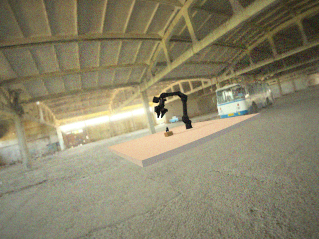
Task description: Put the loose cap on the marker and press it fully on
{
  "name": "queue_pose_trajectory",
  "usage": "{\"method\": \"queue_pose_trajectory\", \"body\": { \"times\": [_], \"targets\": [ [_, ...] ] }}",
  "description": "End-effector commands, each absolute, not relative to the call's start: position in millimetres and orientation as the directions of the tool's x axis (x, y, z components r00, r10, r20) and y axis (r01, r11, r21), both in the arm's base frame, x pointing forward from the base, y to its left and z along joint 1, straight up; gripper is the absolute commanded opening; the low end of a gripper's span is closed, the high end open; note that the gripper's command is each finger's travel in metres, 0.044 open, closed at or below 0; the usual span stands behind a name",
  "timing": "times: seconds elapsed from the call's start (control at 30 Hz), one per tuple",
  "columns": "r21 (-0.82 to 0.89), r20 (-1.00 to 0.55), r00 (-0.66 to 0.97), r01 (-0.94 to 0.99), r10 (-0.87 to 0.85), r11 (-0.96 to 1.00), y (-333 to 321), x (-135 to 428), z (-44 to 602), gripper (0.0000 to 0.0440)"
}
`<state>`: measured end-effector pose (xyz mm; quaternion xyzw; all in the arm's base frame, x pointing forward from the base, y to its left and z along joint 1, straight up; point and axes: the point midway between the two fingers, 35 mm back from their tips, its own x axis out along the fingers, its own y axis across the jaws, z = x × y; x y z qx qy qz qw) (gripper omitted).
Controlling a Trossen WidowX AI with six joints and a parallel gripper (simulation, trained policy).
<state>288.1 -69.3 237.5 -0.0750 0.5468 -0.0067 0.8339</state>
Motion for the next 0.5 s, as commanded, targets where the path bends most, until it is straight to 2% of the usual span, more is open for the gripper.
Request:
{"method": "queue_pose_trajectory", "body": {
  "times": [0.0, 0.47],
  "targets": [
    [-0.119, -0.929, 0.358, -0.054, -0.093, 0.991, -72, 283, 228, 0.0325],
    [-0.072, -0.977, 0.202, 0.008, -0.073, 0.997, -86, 264, 201, 0.0325]
  ]
}}
